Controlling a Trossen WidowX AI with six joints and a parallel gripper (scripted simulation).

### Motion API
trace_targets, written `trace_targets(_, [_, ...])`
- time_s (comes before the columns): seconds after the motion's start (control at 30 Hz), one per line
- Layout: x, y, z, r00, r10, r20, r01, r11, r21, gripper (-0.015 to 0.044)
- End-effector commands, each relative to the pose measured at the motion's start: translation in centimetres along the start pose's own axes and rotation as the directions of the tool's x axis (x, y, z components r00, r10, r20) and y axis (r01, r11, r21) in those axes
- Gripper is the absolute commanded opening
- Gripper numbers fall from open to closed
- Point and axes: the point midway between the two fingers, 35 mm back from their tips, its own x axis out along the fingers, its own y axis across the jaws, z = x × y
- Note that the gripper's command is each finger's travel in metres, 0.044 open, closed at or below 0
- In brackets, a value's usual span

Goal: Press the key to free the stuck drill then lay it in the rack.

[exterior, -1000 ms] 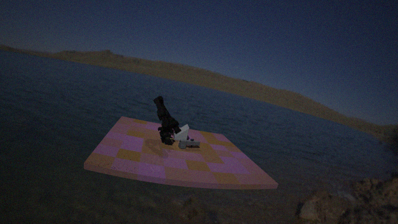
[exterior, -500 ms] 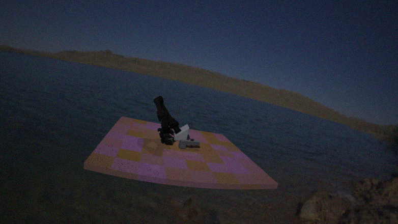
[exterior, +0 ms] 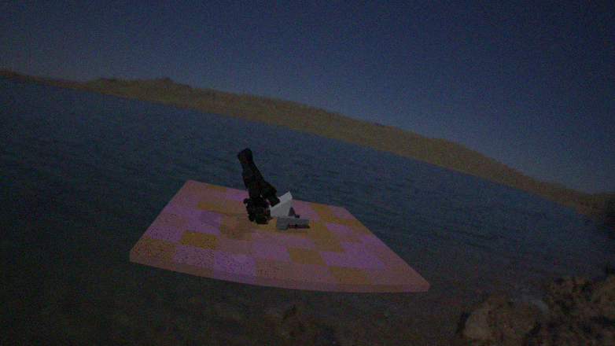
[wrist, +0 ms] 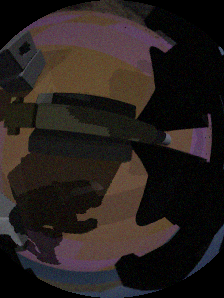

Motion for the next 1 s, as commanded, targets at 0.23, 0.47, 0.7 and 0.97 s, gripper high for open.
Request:
trace_targets(0.23, [0.1,0.1,0.0,1.000,0.001,-0.002,-0.001,1.000,0.002,0.0053])
trace_targets(0.47, [0.1,0.1,0.0,1.000,0.001,-0.002,-0.001,1.000,0.002,0.0236])
trace_targets(0.7, [0.1,0.1,0.0,1.000,0.001,-0.002,-0.001,1.000,0.002,0.0420])
trace_targets(0.97, [-2.8,0.3,0.2,1.000,0.013,0.010,-0.013,1.000,-0.006,0.0440])
